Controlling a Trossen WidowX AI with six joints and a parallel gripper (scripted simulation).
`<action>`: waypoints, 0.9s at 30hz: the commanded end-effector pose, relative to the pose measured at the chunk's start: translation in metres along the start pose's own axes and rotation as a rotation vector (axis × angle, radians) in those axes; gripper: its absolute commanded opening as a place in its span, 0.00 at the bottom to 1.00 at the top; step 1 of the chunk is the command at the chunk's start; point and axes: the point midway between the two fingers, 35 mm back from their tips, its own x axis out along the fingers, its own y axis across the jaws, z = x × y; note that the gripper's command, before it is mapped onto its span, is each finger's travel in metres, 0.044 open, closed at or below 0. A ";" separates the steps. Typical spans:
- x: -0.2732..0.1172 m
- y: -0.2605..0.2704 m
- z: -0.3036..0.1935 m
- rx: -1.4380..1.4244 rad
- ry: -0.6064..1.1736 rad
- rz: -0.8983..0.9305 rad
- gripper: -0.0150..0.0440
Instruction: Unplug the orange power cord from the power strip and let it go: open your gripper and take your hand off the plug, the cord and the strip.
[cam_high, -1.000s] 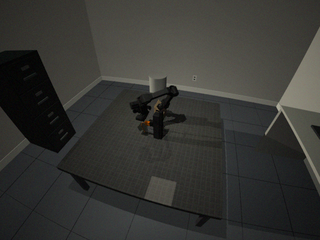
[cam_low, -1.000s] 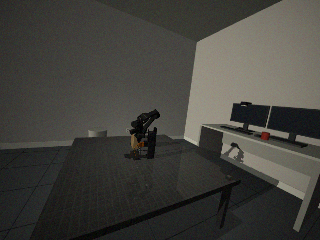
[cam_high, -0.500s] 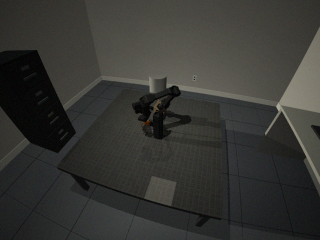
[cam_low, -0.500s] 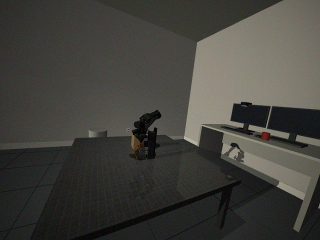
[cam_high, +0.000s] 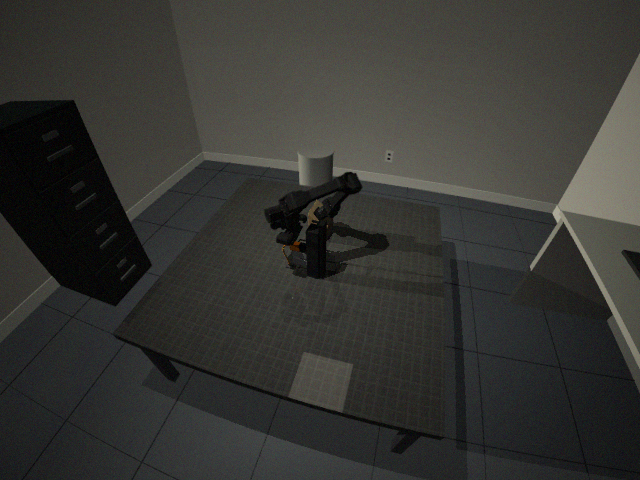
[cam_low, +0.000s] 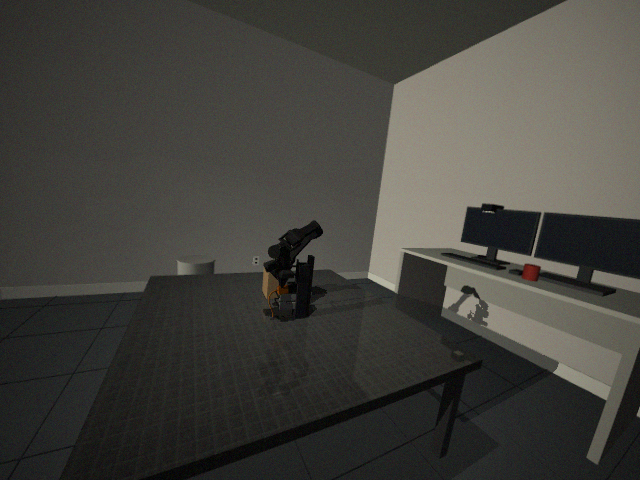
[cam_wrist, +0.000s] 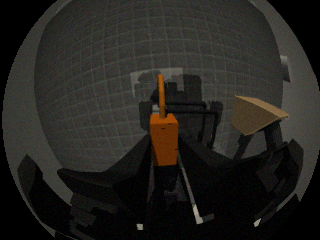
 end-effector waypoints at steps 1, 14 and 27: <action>0.000 -0.001 0.000 0.002 0.000 -0.003 0.35; -0.001 0.000 0.008 0.002 -0.001 -0.003 0.25; -0.002 0.002 0.030 0.004 -0.003 -0.002 0.25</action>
